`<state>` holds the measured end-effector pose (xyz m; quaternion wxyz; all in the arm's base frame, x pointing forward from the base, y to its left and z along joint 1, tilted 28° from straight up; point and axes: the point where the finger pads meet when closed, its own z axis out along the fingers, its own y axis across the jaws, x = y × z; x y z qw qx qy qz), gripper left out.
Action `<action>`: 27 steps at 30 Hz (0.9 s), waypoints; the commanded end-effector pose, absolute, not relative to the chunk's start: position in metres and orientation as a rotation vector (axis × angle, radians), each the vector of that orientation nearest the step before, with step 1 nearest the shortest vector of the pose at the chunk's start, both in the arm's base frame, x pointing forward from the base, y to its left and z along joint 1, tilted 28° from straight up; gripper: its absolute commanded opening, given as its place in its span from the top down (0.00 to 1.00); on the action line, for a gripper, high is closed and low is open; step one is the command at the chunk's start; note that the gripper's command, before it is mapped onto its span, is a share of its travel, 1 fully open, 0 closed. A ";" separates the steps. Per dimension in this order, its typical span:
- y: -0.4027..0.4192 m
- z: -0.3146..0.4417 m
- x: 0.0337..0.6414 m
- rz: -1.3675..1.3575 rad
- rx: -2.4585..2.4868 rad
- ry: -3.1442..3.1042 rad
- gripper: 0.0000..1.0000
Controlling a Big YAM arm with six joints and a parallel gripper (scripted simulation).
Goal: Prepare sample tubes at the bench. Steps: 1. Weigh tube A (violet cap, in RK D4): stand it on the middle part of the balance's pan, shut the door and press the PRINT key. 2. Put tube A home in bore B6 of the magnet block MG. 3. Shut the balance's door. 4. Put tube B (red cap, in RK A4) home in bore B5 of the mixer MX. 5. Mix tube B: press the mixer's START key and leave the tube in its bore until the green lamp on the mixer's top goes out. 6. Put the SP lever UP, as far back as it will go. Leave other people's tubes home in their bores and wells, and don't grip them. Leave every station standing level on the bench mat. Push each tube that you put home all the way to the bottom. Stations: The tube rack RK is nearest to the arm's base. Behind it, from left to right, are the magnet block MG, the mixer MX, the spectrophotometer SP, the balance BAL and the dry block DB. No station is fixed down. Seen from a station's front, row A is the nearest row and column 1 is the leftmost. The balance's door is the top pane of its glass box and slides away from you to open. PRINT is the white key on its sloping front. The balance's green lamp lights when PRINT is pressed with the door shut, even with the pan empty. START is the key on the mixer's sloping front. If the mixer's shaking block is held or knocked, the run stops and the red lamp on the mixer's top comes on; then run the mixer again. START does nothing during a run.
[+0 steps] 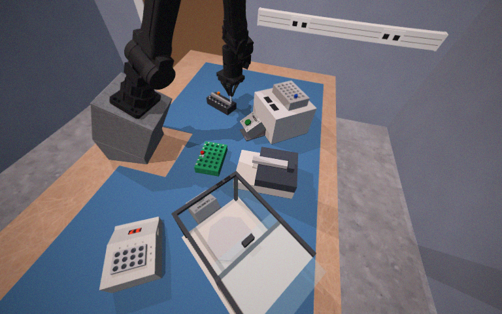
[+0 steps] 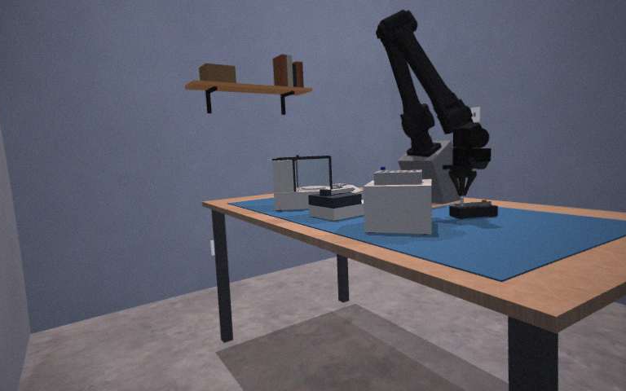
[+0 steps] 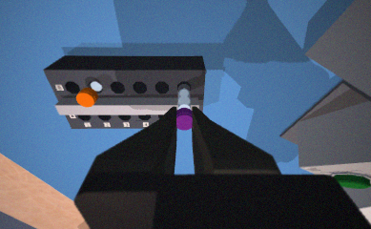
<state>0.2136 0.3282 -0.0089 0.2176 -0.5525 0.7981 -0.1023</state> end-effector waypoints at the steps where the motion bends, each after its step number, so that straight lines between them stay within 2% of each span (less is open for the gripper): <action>1: 0.344 0.000 0.226 -0.253 -1.507 2.189 0.91; 27: 0.343 -0.007 0.229 -0.256 -1.507 2.191 0.91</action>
